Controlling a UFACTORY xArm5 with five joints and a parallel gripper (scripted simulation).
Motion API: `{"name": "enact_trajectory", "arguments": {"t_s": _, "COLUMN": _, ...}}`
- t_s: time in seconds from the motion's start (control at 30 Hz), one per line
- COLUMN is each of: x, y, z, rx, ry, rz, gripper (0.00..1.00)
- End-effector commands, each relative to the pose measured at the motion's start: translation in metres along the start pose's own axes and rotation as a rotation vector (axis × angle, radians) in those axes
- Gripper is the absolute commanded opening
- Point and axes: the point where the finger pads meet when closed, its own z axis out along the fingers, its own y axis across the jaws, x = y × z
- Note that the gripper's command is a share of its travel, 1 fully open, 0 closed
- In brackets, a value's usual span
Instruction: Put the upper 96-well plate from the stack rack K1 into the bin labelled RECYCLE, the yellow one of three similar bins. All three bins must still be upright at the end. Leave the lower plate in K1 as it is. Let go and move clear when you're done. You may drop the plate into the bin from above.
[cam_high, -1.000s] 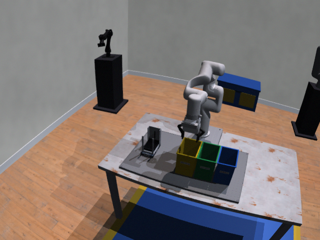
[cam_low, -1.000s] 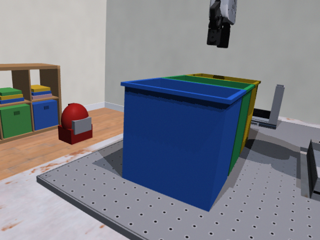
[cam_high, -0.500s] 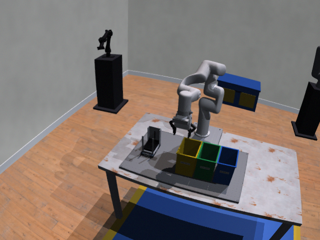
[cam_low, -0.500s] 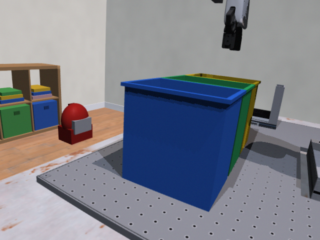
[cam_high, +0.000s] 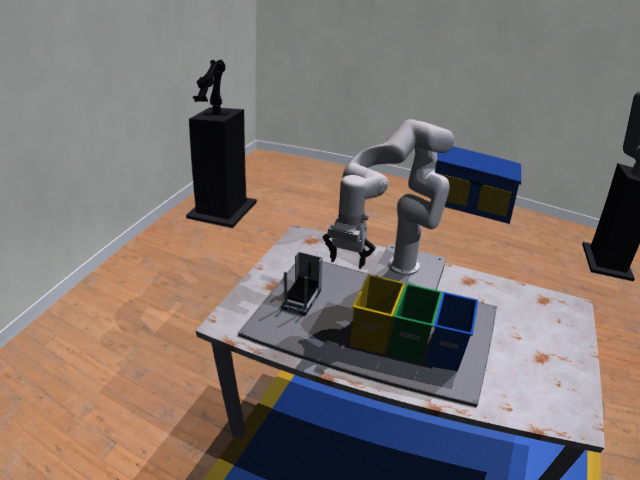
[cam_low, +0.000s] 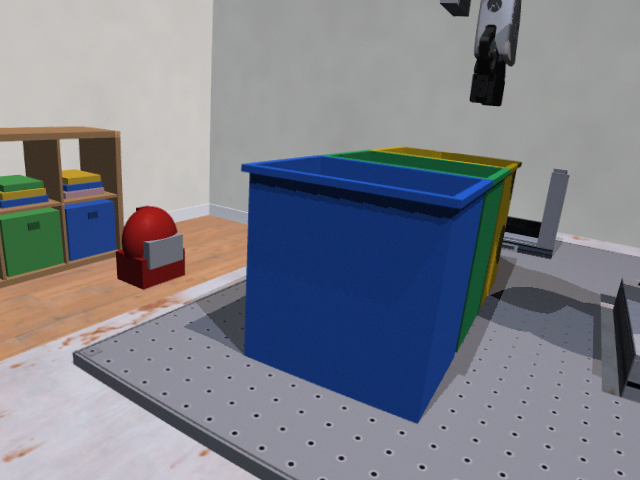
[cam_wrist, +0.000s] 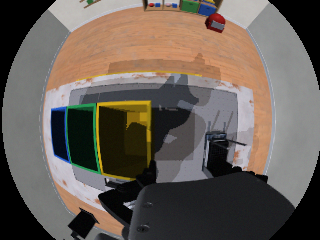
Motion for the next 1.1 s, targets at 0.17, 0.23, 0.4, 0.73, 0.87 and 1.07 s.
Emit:
{"name": "enact_trajectory", "arguments": {"t_s": 0.17, "x": -0.012, "y": 0.034, "z": 0.0, "rx": -0.004, "ry": 0.002, "rz": -0.001, "gripper": 1.0}}
{"name": "enact_trajectory", "arguments": {"t_s": 0.23, "x": -0.015, "y": 0.043, "z": 0.001, "rx": -0.005, "ry": 0.002, "rz": -0.001, "gripper": 1.0}}
{"name": "enact_trajectory", "arguments": {"t_s": 0.4, "x": -0.024, "y": 0.066, "z": 0.002, "rx": -0.006, "ry": 0.0, "rz": -0.001, "gripper": 1.0}}
{"name": "enact_trajectory", "arguments": {"t_s": 0.73, "x": -0.039, "y": 0.104, "z": 0.004, "rx": -0.008, "ry": -0.003, "rz": -0.001, "gripper": 1.0}}
{"name": "enact_trajectory", "arguments": {"t_s": 0.87, "x": -0.046, "y": 0.122, "z": 0.005, "rx": -0.009, "ry": -0.004, "rz": -0.001, "gripper": 1.0}}
{"name": "enact_trajectory", "arguments": {"t_s": 1.07, "x": -0.057, "y": 0.15, "z": 0.006, "rx": -0.01, "ry": -0.006, "rz": -0.001, "gripper": 1.0}}
